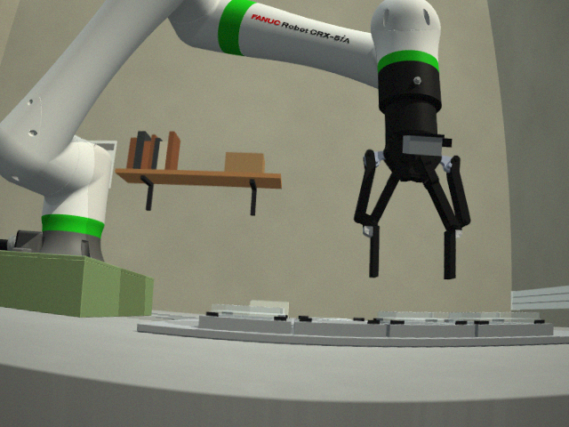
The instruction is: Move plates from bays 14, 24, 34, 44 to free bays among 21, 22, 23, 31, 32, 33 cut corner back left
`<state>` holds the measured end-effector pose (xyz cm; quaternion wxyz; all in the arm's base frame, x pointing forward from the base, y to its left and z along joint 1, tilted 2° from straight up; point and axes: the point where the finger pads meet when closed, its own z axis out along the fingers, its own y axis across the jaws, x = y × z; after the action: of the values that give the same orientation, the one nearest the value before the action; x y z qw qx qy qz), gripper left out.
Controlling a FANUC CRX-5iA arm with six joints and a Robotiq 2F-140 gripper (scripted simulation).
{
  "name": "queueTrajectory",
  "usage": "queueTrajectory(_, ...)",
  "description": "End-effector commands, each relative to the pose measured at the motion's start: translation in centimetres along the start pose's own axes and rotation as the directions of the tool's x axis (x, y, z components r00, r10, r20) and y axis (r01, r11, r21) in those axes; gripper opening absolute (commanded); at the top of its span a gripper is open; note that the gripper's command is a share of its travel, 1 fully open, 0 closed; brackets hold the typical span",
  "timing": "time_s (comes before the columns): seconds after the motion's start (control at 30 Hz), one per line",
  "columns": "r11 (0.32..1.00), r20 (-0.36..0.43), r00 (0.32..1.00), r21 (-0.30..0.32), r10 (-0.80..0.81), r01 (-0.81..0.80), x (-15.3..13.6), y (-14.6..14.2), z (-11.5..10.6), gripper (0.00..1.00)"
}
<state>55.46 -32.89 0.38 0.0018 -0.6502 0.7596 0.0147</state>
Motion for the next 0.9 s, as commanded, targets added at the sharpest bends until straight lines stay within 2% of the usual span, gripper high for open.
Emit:
queueTrajectory(0.0,1.000,0.000,1.000,0.001,-0.001,0.001,0.7,-0.6,-0.1,0.70)
queueTrajectory(0.23,1.000,0.000,1.000,0.001,-0.001,0.001,0.7,-0.6,-0.1,0.70)
queueTrajectory(0.87,1.000,0.000,1.000,0.001,-0.001,0.001,0.7,-0.6,2.1,0.70)
